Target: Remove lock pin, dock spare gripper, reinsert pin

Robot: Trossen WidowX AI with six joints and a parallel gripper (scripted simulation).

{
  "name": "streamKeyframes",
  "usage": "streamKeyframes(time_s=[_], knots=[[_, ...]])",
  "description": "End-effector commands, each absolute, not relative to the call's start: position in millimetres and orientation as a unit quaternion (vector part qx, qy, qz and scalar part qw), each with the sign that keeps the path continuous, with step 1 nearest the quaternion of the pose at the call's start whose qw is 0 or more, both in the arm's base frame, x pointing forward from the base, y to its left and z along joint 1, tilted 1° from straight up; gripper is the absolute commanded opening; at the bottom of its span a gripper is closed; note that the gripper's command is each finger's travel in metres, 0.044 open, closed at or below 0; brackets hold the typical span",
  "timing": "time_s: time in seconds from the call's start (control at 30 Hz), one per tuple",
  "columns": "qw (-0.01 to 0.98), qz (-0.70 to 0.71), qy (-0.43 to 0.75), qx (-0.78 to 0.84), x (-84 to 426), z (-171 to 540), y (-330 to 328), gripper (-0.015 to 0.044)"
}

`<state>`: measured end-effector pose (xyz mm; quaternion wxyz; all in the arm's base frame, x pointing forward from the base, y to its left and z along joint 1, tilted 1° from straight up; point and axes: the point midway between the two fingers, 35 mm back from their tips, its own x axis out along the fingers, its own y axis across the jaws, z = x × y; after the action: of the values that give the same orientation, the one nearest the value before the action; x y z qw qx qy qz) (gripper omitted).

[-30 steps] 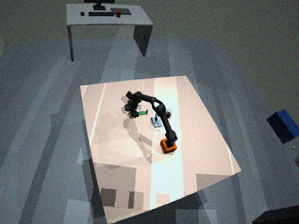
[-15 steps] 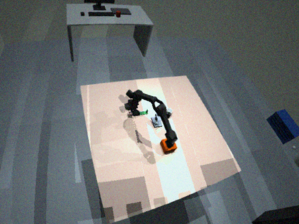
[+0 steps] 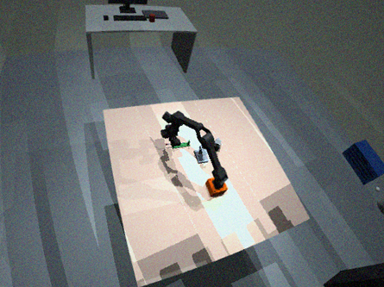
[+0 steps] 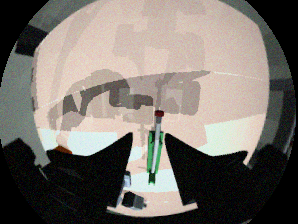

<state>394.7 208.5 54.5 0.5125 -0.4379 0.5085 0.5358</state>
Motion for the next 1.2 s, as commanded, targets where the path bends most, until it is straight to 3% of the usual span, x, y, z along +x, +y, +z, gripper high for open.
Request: streamKeyframes(time_s=[0.0,0.1,0.27,0.47,0.63,0.9,1.17], knots=[[0.513,0.536,0.508,-0.438,394.5,65.2,208.3,0.02],[0.511,0.536,0.51,-0.437,393.7,72.8,207.9,0.02],[0.511,0.536,0.51,-0.437,393.7,64.7,208.0,0.0331],[0.539,0.512,0.48,-0.466,398.6,118.3,153.9,0.018],[0.543,0.508,0.476,-0.47,398.5,123.6,145.9,0.018],[0.543,0.508,0.476,-0.47,400.2,58.1,147.1,0.018],[0.543,0.508,0.476,-0.47,400.8,48.8,147.4,0.018]])
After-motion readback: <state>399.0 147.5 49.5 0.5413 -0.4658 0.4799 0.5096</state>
